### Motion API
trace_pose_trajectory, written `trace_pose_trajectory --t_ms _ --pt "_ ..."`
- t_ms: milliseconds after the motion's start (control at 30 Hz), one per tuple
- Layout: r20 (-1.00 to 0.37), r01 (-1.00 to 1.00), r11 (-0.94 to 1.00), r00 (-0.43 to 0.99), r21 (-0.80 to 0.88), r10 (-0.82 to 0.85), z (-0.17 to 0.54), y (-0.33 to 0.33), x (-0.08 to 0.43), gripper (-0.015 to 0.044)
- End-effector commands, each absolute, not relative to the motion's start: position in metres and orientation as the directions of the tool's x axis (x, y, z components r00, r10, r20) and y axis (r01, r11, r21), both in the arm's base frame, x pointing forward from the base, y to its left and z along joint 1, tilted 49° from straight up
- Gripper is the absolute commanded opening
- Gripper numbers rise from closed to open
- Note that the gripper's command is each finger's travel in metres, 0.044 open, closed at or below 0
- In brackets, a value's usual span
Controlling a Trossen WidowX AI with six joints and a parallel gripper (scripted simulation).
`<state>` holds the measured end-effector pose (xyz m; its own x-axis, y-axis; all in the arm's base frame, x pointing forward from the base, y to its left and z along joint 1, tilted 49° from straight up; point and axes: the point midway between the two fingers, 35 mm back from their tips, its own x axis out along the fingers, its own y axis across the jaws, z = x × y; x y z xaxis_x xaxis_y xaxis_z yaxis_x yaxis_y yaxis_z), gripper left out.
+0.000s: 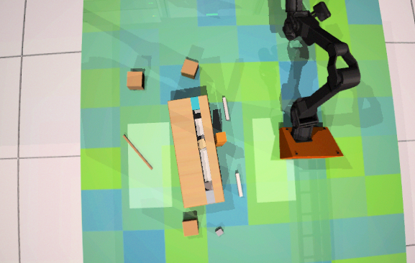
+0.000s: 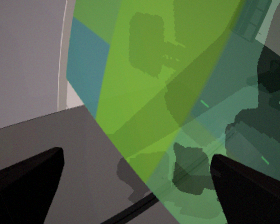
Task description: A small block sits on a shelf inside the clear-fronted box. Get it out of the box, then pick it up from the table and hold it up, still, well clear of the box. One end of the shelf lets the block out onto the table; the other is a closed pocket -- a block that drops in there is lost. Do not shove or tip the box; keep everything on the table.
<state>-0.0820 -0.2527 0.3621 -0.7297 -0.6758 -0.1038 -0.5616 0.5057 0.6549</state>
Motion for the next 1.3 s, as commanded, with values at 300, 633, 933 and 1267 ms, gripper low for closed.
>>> trace_pose_trajectory --t_ms 300,633,933,1267 --pt "-0.259 -0.517 -0.08 -0.285 0.853 -0.923 0.338 -0.317 0.084 0.04" --pt "-0.402 -0.188 -0.409 0.074 0.893 -0.913 0.302 -0.294 0.233 0.04" --pt "-0.526 0.194 -0.489 0.319 0.851 -0.788 0.263 -0.219 0.34 0.04" --pt "-0.648 0.517 -0.42 0.417 0.746 -0.637 0.22 -0.124 0.4 0.04"
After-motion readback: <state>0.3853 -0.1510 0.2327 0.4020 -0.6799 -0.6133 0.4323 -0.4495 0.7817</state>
